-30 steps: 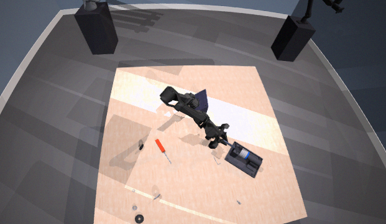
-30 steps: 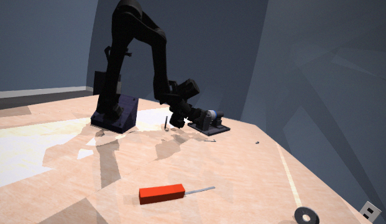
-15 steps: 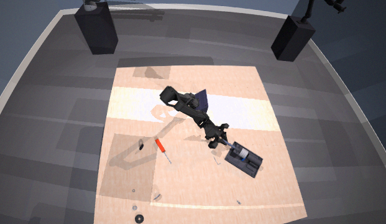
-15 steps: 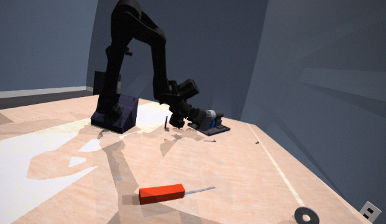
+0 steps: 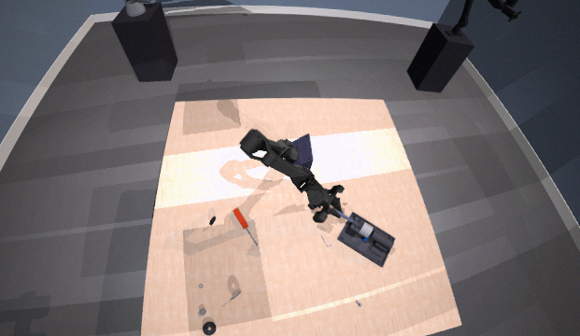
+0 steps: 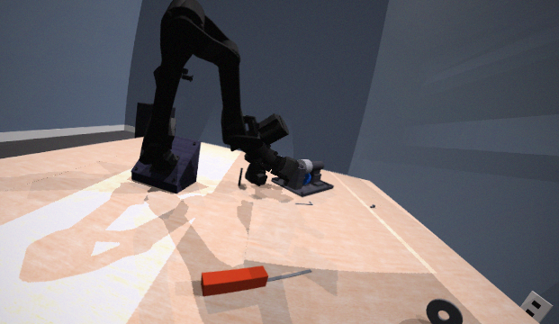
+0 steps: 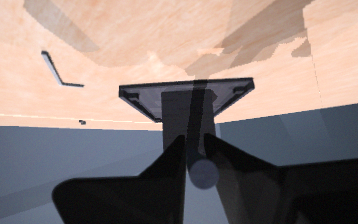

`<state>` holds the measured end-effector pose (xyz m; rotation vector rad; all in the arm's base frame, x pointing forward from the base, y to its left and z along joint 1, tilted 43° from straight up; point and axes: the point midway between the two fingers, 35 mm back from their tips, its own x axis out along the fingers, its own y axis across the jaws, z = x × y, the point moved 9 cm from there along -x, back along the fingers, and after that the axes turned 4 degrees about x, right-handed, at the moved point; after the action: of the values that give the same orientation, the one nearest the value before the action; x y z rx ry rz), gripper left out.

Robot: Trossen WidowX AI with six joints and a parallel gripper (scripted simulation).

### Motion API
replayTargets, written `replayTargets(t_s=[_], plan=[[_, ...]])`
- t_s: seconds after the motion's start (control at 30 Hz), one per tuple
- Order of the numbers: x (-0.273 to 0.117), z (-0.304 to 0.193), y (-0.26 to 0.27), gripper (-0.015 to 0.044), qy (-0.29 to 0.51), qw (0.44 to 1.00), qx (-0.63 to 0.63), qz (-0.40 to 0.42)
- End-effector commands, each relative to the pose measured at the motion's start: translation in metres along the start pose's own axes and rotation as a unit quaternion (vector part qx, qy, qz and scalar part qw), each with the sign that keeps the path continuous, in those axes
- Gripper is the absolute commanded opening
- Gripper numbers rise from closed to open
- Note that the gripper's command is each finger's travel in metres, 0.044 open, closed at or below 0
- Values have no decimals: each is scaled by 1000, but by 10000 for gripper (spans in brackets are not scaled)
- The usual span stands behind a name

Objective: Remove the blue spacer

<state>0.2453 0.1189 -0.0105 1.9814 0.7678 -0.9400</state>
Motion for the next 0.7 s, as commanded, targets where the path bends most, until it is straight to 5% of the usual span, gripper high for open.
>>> replayTargets(t_s=[0.0, 0.67], plan=[[0, 0, 0, 0, -1, 1000, -1, 0], [5, -3, 0, 0, -1, 1000, -1, 0]])
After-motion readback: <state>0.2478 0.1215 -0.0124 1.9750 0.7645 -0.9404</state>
